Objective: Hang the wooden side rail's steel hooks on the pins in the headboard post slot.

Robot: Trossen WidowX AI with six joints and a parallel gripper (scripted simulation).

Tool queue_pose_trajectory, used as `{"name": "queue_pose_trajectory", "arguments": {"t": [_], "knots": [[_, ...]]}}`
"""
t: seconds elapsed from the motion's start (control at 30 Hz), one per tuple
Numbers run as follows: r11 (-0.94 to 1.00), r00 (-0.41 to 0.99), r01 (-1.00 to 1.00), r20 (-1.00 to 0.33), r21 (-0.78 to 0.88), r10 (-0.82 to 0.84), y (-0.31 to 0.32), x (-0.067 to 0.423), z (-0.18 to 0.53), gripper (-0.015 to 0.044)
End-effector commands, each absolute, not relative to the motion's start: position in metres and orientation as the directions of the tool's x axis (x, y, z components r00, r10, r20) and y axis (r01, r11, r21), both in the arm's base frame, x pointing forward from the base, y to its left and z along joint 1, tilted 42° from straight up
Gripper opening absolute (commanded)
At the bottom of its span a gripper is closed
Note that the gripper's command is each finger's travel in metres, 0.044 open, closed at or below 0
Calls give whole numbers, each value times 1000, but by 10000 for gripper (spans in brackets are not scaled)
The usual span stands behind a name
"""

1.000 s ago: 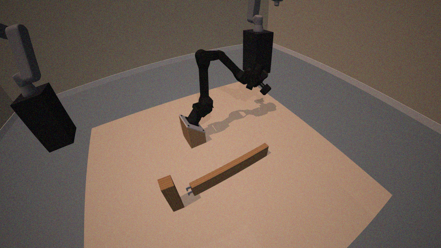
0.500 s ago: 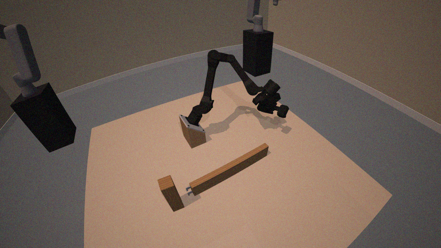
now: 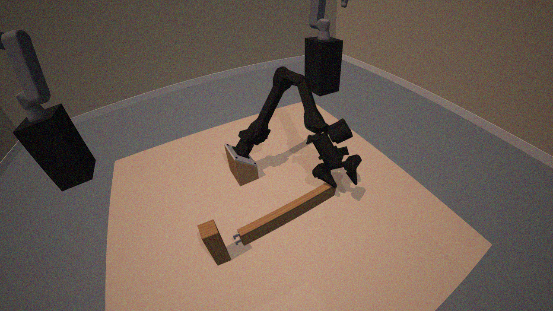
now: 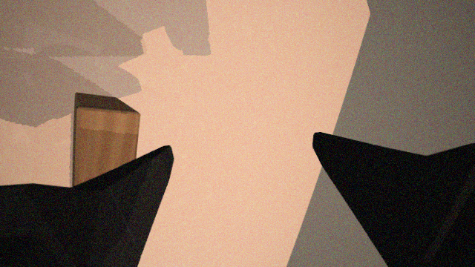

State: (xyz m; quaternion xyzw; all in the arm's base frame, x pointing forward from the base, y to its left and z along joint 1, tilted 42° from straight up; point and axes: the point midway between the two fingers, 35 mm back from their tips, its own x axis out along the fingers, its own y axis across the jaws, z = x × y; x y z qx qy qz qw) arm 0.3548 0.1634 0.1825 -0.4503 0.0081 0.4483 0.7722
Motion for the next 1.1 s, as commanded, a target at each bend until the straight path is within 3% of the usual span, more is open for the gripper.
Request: {"name": "queue_pose_trajectory", "arguments": {"t": [0.0,0.3,0.67,0.8,1.07], "knots": [[102,626,-682,-506,-724,593,118,372,145,440],[-233,587,-682,-709,-693,392,-8,370,51,440],[-572,454,-621,-841,-536,294,-130,294,-42,440],[-644,435,-564,-849,-517,301,-152,265,-63,440],[-646,434,-562,-849,-516,301,-153,264,-64,440]]}}
